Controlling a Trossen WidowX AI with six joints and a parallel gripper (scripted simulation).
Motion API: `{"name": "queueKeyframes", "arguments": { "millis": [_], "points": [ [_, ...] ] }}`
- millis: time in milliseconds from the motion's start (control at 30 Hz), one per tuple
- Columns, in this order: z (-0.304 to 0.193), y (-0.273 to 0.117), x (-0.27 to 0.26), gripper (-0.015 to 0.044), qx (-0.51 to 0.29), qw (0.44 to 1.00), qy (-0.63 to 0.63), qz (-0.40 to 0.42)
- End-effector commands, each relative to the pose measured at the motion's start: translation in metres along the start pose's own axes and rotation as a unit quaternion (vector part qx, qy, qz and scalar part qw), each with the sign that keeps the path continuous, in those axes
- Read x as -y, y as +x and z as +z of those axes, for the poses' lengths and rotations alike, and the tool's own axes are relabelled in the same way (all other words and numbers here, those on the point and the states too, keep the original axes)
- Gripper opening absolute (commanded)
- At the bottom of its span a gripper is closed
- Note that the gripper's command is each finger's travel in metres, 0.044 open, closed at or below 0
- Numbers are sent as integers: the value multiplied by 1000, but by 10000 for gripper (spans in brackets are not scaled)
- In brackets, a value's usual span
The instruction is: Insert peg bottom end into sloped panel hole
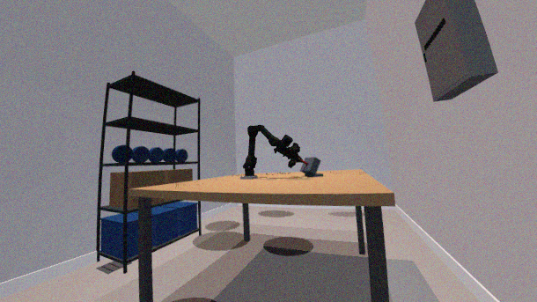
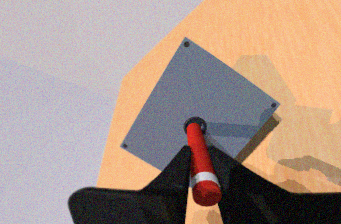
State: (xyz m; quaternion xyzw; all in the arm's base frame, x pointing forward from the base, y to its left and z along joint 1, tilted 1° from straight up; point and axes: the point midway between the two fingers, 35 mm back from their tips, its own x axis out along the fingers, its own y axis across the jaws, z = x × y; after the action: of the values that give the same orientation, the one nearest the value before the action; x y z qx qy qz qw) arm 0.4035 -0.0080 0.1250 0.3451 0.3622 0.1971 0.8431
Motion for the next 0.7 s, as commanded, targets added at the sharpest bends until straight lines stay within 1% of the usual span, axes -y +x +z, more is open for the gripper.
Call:
{"name": "queueKeyframes", "arguments": {
  "millis": [0,667],
  "points": [
    [-1,2,2,0,0,1000,4,-2],
    [0,14,3,0,0,1000,4,-2]
  ]
}}
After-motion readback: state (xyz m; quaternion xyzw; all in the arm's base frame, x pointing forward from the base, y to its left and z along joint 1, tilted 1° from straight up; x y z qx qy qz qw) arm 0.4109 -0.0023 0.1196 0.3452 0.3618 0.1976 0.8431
